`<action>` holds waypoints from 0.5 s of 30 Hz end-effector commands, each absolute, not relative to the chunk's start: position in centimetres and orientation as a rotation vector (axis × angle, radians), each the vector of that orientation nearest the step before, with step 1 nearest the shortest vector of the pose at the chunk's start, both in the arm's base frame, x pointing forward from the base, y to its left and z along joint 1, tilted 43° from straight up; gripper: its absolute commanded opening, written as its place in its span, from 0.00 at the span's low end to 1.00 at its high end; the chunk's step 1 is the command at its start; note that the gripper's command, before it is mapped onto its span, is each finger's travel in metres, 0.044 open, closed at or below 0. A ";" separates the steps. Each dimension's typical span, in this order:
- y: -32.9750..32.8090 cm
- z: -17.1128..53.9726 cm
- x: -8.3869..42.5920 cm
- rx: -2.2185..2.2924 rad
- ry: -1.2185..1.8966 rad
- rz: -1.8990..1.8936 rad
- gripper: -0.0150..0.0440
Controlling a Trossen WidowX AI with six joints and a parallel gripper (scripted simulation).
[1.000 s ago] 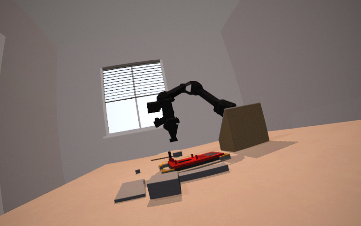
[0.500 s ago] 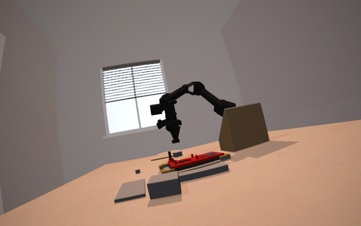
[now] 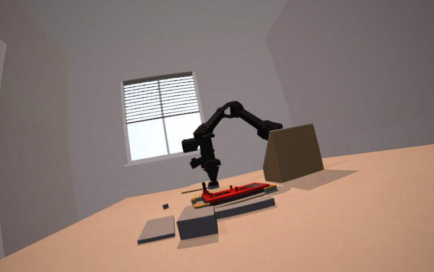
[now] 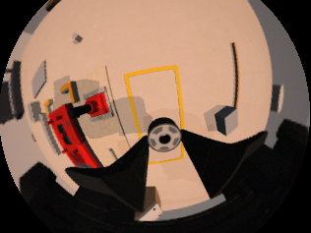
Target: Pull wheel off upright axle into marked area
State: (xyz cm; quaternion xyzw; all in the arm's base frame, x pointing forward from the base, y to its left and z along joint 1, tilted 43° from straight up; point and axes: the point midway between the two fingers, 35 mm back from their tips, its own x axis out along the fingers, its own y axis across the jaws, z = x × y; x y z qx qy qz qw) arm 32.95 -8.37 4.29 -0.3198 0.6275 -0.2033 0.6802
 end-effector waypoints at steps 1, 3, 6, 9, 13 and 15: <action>-10.0 2.4 32.9 -0.725 1.414 -0.451 0.25; -10.6 1.9 32.9 -0.727 1.414 -0.452 0.25; -10.7 1.8 32.9 -0.727 1.414 -0.452 0.25; -10.5 2.2 32.9 -0.721 1.417 -0.462 0.34; -10.5 2.2 32.9 -0.721 1.417 -0.462 0.52; -10.5 2.2 32.9 -0.721 1.417 -0.462 0.61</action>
